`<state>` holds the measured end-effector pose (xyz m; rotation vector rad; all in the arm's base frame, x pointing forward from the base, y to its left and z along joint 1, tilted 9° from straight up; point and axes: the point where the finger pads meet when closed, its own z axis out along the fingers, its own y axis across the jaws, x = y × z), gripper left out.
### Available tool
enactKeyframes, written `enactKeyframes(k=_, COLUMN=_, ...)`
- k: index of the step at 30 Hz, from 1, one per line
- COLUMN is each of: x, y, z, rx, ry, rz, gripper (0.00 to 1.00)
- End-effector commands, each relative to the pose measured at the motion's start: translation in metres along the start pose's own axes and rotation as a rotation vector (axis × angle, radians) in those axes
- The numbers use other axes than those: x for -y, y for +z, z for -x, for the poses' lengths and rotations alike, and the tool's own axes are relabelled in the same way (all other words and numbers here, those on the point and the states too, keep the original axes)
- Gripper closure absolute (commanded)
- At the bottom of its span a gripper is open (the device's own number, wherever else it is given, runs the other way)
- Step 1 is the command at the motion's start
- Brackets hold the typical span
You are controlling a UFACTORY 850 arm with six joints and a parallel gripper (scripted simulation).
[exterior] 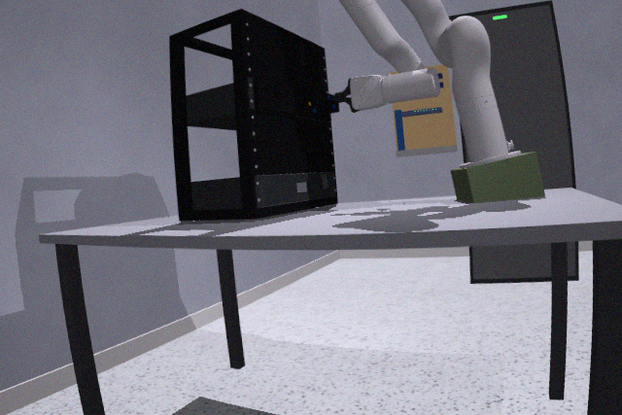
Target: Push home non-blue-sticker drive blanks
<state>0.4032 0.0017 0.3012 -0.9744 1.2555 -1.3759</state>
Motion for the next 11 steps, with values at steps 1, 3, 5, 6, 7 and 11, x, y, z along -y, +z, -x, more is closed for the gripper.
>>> enactKeyframes(k=1, x=0.0003, y=0.0001, z=0.0000, rx=0.000, ry=0.000, rz=-0.001, gripper=1.00)
enactKeyframes(k=3, x=0.0003, y=0.0001, z=0.0000, rx=0.000, ry=0.000, rz=-0.001, gripper=1.00)
enactKeyframes(k=5, x=0.0003, y=0.0001, z=0.0000, rx=0.000, ry=0.000, rz=-0.001, gripper=1.00)
enactKeyframes(k=6, x=0.0003, y=0.0001, z=0.0000, rx=0.000, ry=0.000, rz=-0.001, gripper=1.00)
enactKeyframes(k=7, x=0.0003, y=0.0001, z=0.0000, rx=0.000, ry=0.000, rz=-0.001, gripper=1.00)
enactKeyframes(k=11, x=0.0003, y=0.0001, z=0.0000, rx=0.000, ry=0.000, rz=-0.001, gripper=1.00)
